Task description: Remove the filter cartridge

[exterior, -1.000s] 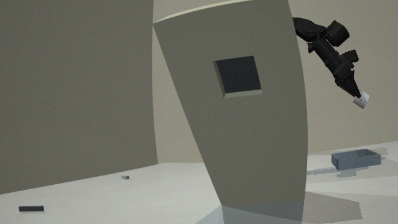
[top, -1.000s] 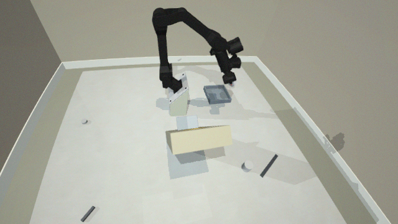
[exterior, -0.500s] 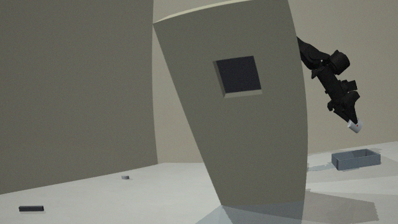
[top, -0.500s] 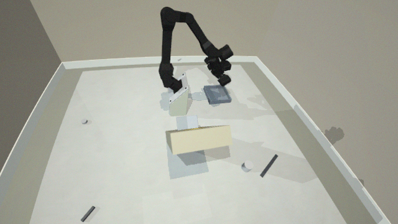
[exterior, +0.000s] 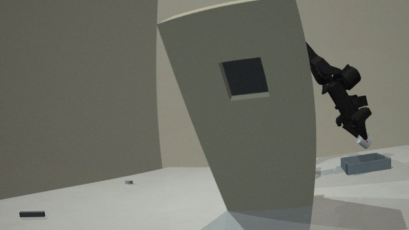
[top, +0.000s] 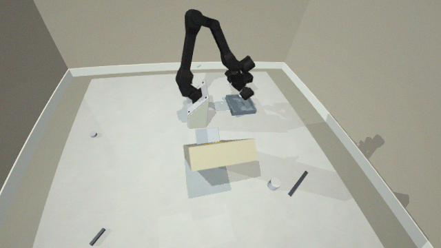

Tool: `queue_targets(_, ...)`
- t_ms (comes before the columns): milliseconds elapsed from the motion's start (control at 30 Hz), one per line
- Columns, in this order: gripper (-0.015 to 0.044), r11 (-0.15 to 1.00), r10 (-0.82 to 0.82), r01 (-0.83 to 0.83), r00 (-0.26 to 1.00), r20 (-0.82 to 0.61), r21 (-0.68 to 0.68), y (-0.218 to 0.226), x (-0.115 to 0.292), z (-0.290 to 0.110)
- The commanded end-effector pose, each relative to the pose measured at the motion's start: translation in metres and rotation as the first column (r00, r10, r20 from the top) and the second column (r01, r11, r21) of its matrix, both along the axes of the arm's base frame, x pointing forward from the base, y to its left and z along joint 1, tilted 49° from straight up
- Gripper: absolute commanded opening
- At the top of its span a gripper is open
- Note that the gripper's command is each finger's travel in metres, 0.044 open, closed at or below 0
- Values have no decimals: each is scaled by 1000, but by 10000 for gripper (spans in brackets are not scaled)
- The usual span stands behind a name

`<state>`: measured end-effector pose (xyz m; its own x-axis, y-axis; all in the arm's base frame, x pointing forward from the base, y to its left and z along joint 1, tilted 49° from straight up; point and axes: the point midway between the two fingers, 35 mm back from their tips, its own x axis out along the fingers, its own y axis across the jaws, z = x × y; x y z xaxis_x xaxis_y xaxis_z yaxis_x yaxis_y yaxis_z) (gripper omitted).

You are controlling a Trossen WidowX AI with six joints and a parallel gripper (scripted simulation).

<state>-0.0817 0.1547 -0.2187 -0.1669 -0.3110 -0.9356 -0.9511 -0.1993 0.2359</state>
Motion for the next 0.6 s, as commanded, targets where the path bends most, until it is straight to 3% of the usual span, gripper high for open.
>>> queue_targets(0,0,1000,-6,6,1000,-2,-5,-13,0,-11)
queue_targets(367,0,1000,-6,6,1000,-2,-7,-38,1,-29)
queue_targets(567,157,1000,1,-1,1000,2,-11,-37,2,-27)
